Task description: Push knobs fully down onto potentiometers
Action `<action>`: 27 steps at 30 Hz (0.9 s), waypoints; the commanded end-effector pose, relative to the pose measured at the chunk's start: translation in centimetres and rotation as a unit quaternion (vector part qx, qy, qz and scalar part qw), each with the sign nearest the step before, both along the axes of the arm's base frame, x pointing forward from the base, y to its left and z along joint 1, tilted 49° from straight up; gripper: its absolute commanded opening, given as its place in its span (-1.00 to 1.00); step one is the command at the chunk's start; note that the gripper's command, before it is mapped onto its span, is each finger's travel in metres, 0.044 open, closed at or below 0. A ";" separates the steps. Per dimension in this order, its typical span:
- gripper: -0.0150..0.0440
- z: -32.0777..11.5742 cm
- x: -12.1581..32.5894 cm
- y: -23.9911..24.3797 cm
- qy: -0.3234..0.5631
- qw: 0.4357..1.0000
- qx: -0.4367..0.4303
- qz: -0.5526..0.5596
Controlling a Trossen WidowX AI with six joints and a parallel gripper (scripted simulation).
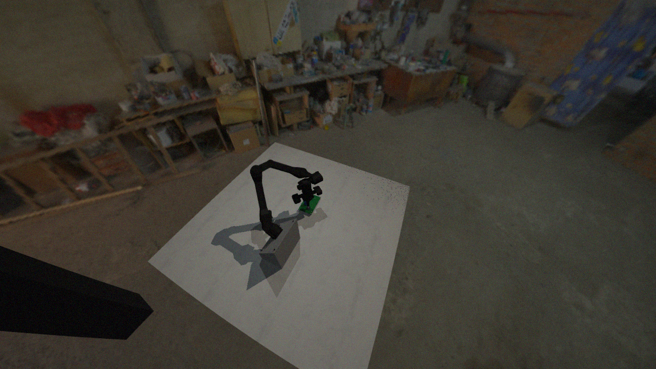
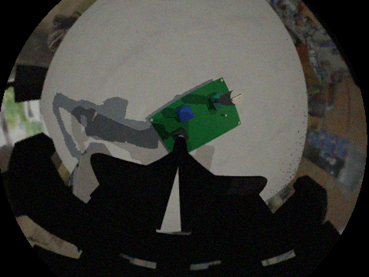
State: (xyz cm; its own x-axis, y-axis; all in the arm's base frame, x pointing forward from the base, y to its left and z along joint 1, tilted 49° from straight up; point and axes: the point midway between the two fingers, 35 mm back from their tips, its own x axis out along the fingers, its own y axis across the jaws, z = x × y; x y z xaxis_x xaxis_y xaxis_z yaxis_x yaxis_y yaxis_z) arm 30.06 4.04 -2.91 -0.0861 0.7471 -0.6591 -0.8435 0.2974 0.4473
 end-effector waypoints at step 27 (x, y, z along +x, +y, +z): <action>-0.49 -1.1 -0.2 1.3 0.002 1.000 0.003 0.000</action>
State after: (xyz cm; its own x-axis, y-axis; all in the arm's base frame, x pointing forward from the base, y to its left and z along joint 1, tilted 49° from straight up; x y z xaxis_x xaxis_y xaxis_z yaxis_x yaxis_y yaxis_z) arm 29.95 4.56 -3.42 -0.0778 0.7477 -0.6594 -0.8393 0.3079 0.4481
